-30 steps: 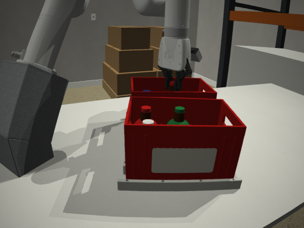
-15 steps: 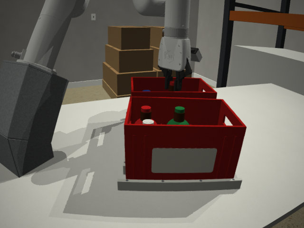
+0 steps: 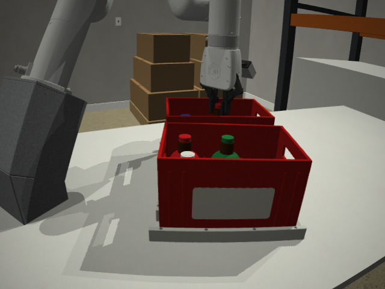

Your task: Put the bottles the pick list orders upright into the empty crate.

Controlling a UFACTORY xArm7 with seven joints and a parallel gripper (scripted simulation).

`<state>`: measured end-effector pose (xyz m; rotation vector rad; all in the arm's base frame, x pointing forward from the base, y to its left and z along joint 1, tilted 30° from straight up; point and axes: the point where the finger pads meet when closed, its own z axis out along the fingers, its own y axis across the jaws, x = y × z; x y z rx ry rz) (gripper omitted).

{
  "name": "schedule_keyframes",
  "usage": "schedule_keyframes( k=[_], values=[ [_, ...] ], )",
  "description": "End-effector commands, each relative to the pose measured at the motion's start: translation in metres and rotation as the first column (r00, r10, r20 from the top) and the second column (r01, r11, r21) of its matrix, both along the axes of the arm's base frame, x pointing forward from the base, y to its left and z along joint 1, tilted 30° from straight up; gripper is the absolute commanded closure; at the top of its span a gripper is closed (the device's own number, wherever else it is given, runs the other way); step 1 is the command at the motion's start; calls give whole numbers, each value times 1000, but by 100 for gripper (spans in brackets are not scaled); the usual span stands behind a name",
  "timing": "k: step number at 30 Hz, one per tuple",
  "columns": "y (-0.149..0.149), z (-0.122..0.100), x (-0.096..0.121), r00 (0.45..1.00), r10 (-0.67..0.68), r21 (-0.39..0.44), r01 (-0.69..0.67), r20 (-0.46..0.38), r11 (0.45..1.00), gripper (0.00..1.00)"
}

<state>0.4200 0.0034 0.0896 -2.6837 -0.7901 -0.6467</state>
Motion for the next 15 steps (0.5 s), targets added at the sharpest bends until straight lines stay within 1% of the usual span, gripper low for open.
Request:
schedule_keyframes(
  k=[1,15],
  values=[
    [0,0,2,1000,-2,-1,2,3,1000,100],
    [2,-6,4,1000,-2,-1,2,3,1000,100]
  ],
)
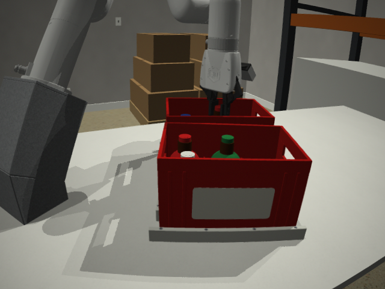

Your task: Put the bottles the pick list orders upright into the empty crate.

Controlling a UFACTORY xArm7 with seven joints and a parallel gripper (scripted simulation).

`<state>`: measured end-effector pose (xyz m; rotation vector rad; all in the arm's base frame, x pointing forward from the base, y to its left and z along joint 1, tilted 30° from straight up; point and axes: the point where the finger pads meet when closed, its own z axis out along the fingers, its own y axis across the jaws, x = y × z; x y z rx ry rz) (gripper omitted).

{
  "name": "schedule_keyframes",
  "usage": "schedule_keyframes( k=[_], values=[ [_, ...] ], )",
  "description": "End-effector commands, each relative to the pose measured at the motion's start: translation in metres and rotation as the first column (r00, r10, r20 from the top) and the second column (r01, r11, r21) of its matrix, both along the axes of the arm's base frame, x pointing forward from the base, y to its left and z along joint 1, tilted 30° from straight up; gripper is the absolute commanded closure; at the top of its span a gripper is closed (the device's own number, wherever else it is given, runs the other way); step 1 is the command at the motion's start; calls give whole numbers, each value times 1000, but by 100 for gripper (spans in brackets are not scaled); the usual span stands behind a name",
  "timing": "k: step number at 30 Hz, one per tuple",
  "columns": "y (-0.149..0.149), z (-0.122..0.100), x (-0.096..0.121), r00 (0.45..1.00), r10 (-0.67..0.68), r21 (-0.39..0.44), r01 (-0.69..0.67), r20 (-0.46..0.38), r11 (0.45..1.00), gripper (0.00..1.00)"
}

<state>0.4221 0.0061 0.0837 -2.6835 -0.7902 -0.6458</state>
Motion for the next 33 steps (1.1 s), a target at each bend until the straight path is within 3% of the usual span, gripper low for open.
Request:
schedule_keyframes(
  k=[1,33],
  values=[
    [-1,0,2,1000,-2,-1,2,3,1000,100],
    [5,-12,6,1000,-2,-1,2,3,1000,100]
  ],
)
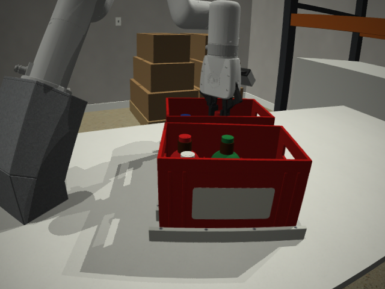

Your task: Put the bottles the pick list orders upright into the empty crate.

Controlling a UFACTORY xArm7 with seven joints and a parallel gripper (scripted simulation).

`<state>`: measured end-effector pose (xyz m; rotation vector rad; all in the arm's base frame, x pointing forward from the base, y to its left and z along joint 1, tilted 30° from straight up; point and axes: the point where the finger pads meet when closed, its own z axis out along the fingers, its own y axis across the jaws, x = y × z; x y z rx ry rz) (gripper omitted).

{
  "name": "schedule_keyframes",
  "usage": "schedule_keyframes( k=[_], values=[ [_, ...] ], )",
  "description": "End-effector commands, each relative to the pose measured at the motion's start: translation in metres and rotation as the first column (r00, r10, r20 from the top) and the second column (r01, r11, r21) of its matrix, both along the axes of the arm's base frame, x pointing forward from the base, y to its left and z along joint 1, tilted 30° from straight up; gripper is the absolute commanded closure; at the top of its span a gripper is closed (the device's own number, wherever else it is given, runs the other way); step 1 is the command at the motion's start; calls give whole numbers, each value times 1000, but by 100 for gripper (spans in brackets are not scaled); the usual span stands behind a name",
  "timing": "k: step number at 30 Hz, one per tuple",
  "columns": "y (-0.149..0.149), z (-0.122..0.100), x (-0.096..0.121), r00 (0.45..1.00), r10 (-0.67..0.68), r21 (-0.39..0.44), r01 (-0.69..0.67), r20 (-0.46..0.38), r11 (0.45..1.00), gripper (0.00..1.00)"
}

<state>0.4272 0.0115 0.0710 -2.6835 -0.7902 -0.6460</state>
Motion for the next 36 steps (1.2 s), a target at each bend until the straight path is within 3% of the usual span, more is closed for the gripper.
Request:
schedule_keyframes(
  k=[1,36],
  values=[
    [-1,0,1,1000,-2,-1,2,3,1000,100],
    [1,-5,4,1000,-2,-1,2,3,1000,100]
  ],
)
